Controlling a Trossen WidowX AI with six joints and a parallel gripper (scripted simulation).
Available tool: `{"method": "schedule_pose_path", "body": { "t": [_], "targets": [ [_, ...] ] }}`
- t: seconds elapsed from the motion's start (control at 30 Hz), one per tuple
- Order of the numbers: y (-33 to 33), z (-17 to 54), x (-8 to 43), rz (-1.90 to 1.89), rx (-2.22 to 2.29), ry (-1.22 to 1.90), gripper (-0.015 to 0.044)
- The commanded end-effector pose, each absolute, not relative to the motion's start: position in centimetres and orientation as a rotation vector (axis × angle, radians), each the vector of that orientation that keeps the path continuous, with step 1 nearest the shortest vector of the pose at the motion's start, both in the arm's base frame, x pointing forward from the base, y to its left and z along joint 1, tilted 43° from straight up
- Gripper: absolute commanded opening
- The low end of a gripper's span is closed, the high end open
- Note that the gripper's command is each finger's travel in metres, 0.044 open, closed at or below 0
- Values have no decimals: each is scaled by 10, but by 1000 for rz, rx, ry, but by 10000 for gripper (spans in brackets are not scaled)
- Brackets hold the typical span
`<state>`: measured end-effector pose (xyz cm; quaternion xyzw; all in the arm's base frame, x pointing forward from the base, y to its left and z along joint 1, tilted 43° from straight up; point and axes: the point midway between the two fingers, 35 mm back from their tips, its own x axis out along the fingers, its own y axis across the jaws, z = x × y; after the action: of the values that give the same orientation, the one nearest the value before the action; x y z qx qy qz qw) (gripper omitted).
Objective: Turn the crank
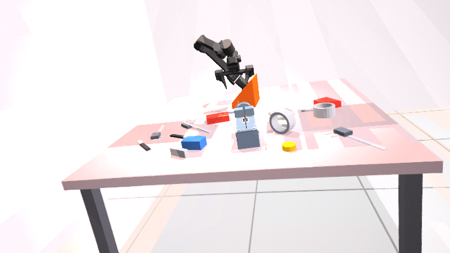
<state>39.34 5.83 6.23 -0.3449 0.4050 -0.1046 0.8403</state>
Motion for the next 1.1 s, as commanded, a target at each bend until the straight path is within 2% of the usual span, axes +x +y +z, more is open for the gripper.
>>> {"method": "schedule_pose_path", "body": {
  "t": [0.0, 0.63, 1.07],
  "targets": [
    [61, 59, 409, -246, -726, 865, 440],
    [75, 41, 488, -367, -688, 865, 440],
    [33, -6, 488, -372, -688, 864, 440]
  ]
}}
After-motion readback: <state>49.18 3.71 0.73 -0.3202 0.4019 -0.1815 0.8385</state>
